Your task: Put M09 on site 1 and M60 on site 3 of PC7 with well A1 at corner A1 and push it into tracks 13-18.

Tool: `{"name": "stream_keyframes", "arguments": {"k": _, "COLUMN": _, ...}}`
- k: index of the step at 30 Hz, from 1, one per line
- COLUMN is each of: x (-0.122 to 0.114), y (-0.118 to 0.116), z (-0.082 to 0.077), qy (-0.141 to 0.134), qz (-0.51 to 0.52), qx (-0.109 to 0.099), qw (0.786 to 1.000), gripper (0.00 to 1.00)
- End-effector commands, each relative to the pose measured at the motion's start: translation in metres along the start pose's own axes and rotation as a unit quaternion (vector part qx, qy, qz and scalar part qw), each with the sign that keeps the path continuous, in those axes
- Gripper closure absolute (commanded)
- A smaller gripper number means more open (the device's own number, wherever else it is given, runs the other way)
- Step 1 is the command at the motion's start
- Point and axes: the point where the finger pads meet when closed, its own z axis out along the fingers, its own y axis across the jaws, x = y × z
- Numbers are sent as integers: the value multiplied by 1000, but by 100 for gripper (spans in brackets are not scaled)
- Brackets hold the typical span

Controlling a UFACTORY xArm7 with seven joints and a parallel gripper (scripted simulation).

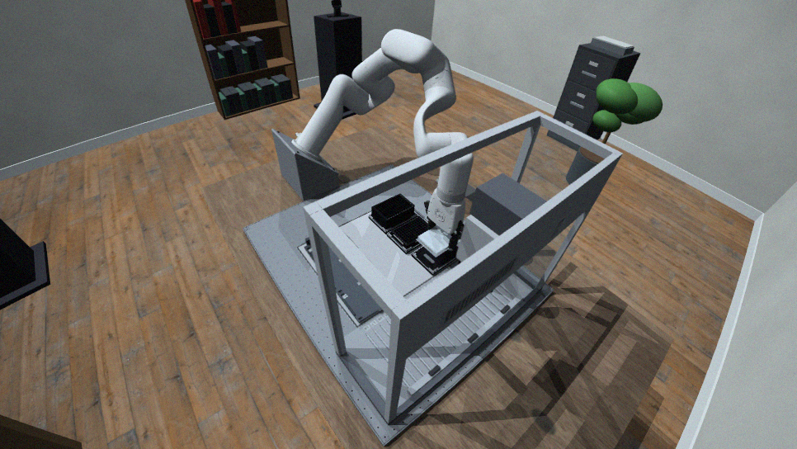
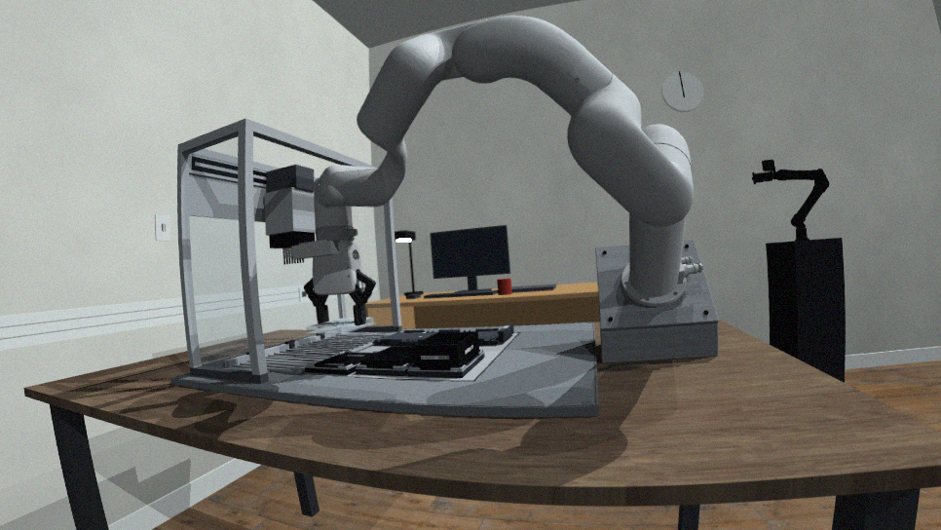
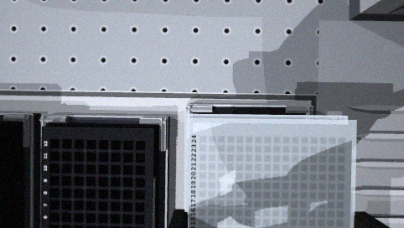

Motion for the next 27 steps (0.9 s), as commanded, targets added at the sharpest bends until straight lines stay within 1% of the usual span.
{"name": "stream_keyframes", "arguments": {"k": 1, "x": -1, "y": 2, "z": -8, "qy": -1, "qz": 0, "qx": -3, "qw": 1000, "gripper": 100}}
{"name": "stream_keyframes", "arguments": {"k": 3, "x": -1, "y": 2, "z": -8, "qy": -1, "qz": 0, "qx": -3, "qw": 1000, "gripper": 100}}
{"name": "stream_keyframes", "arguments": {"k": 18, "x": -1, "y": 1, "z": -33, "qy": -1, "qz": 0, "qx": -3, "qw": 1000, "gripper": 100}}
{"name": "stream_keyframes", "arguments": {"k": 20, "x": -1, "y": 1, "z": -33, "qy": -1, "qz": 0, "qx": -3, "qw": 1000, "gripper": 100}}
{"name": "stream_keyframes", "arguments": {"k": 27, "x": -1, "y": 1, "z": -45, "qy": -1, "qz": 0, "qx": -3, "qw": 1000, "gripper": 100}}
